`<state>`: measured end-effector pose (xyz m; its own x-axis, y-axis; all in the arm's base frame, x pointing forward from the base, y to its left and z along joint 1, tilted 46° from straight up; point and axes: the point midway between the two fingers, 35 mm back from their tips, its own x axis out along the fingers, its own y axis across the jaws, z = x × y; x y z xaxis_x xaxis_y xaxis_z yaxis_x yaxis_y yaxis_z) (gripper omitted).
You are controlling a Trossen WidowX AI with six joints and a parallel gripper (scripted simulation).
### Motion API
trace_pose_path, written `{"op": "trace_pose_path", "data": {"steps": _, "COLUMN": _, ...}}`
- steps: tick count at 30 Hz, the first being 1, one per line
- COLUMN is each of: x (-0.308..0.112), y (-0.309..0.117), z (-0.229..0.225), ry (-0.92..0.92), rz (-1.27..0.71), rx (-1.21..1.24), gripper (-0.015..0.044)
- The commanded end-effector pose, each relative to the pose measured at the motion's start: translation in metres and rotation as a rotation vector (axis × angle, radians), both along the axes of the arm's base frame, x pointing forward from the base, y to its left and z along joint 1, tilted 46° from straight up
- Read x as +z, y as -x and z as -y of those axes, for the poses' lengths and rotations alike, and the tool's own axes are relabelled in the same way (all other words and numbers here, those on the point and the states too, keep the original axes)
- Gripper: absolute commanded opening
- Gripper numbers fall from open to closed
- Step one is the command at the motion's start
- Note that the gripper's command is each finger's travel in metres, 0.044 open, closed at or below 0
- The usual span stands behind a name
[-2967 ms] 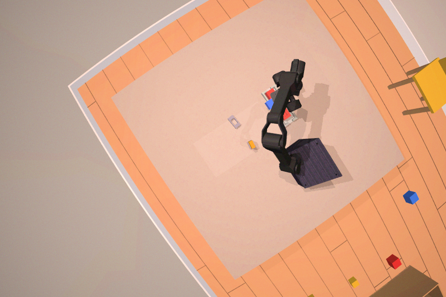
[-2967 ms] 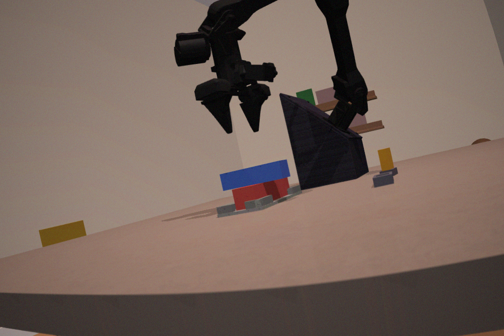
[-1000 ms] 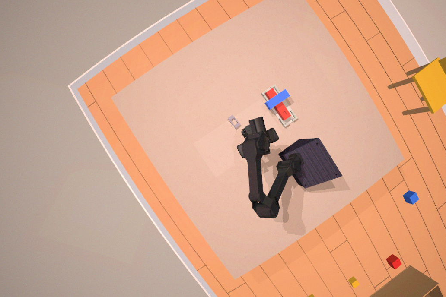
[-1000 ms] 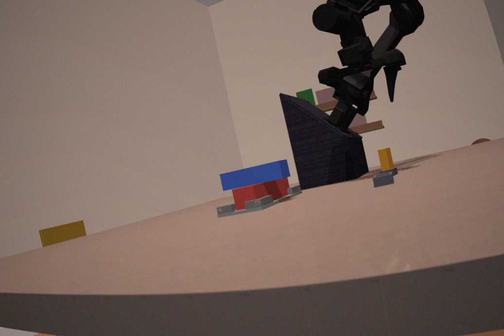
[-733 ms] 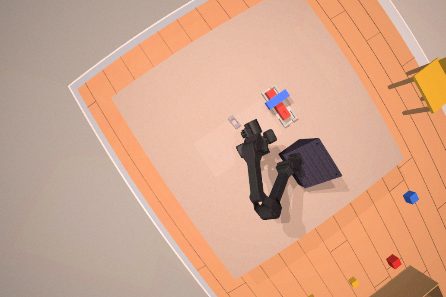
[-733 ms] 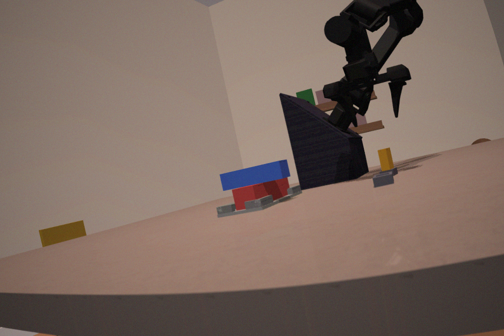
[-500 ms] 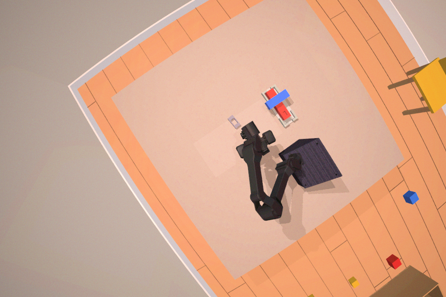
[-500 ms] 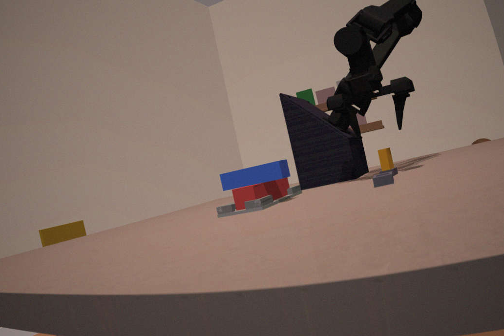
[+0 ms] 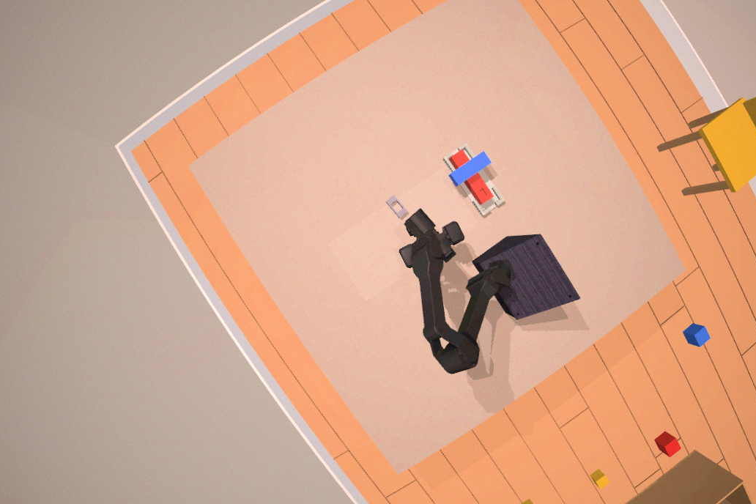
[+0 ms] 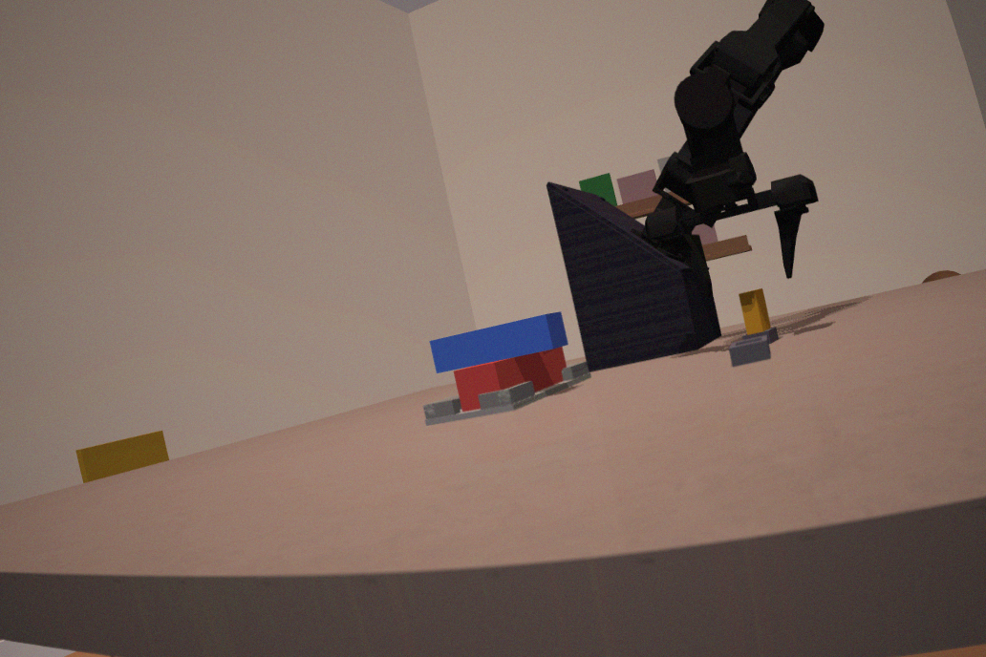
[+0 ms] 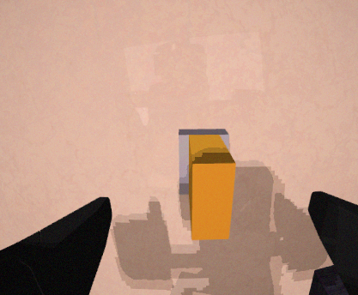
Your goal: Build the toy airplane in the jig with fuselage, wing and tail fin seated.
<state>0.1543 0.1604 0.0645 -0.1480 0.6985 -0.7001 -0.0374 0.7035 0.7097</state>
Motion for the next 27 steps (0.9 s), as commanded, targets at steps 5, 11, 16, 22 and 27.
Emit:
{"op": "trace_pose_path", "data": {"steps": 5, "x": -0.01, "y": 0.003, "z": -0.009, "ry": 0.002, "rz": -0.006, "rx": 0.0, "gripper": 0.044}}
{"op": "trace_pose_path", "data": {"steps": 11, "x": -0.017, "y": 0.004, "z": -0.016, "ry": 0.002, "rz": -0.006, "rx": 0.0, "gripper": 0.044}}
{"op": "trace_pose_path", "data": {"steps": 16, "x": -0.022, "y": 0.006, "z": -0.022, "ry": 0.0, "rz": -0.006, "rx": -0.001, "gripper": 0.044}}
{"op": "trace_pose_path", "data": {"steps": 22, "x": -0.028, "y": 0.009, "z": -0.028, "ry": -0.004, "rz": -0.007, "rx": -0.001, "gripper": 0.044}}
{"op": "trace_pose_path", "data": {"steps": 27, "x": -0.029, "y": 0.009, "z": -0.029, "ry": -0.004, "rz": -0.007, "rx": -0.001, "gripper": 0.0361}}
